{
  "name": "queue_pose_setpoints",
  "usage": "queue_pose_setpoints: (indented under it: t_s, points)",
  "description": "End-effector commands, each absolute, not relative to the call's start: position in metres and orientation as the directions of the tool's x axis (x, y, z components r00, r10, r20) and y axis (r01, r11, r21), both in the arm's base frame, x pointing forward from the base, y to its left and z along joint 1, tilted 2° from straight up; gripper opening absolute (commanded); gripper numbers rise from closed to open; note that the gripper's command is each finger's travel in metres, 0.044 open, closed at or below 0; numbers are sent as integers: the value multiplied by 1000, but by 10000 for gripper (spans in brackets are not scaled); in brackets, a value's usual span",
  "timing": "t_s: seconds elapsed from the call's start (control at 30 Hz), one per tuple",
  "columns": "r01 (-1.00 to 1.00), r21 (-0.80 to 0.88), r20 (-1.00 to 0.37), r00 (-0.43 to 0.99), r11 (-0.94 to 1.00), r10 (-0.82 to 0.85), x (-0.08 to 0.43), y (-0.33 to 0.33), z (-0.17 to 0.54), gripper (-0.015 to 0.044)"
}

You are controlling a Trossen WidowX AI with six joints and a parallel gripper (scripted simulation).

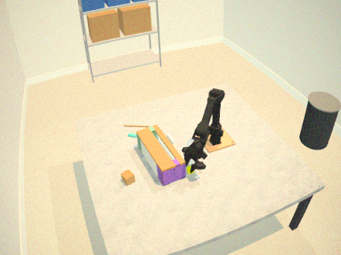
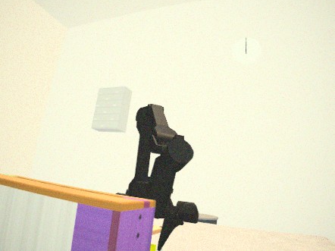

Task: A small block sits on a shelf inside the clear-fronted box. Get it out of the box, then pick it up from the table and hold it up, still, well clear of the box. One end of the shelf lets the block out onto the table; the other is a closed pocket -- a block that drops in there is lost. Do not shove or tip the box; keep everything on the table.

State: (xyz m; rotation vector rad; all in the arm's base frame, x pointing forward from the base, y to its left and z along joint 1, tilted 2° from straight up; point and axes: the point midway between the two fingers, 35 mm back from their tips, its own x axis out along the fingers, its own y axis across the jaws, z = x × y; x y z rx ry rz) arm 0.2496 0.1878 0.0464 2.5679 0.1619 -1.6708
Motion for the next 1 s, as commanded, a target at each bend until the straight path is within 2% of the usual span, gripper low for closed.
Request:
queue_pose_setpoints:
  t_s: [0.0, 0.3, 0.57, 0.67, 0.73, 0.97]
  points:
    - [132, 12, -916, 398, -991, 41, 248, 186, 36, 285]
    - [132, 13, -916, 398, -991, 41, 247, 185, 25, 285]
    - [132, 13, -916, 398, -991, 41, 247, 185, 25, 75]
    - [132, 13, -916, 398, -991, 41, 247, 185, 25, 55]
    - [131, 12, -916, 398, -991, 41, 247, 185, 29, 2]
    - [129, 9, -915, 400, -992, 44, 249, 188, 73, 0]
